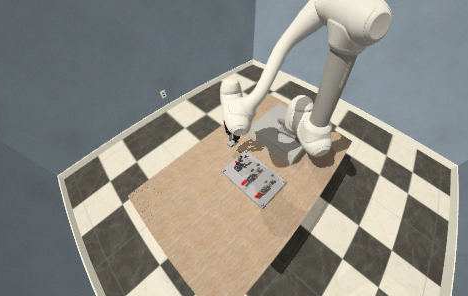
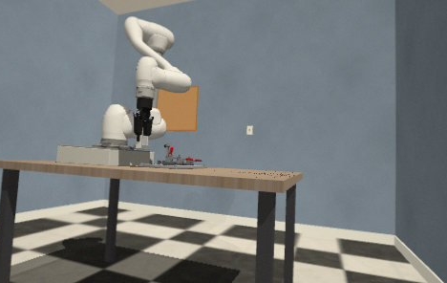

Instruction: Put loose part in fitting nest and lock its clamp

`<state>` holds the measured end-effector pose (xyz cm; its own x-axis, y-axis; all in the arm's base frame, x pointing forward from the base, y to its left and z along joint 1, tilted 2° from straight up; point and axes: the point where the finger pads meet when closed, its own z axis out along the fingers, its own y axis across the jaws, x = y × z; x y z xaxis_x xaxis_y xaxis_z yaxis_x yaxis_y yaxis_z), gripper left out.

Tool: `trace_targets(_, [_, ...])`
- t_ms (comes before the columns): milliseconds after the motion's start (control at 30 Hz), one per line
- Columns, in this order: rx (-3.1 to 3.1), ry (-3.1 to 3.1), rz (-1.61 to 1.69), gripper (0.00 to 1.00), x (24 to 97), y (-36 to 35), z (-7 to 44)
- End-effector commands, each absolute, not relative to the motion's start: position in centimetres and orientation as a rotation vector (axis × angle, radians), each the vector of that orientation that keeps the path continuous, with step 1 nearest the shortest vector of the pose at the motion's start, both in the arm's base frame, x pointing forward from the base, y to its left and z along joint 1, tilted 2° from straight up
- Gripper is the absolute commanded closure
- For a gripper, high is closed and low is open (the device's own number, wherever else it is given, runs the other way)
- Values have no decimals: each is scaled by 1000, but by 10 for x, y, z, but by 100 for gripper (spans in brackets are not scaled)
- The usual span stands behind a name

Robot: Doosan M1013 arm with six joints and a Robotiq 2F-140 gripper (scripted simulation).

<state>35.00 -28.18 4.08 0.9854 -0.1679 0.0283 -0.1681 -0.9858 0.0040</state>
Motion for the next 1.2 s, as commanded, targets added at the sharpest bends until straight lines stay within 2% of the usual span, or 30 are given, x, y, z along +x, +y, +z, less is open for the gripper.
trace_targets(0, [3123,-265,44,90,352,-271,40])
trace_targets(433, [3123,-265,44,90,364,-208,36])
trace_targets(1167, [3123,-265,44,90,373,-156,33])
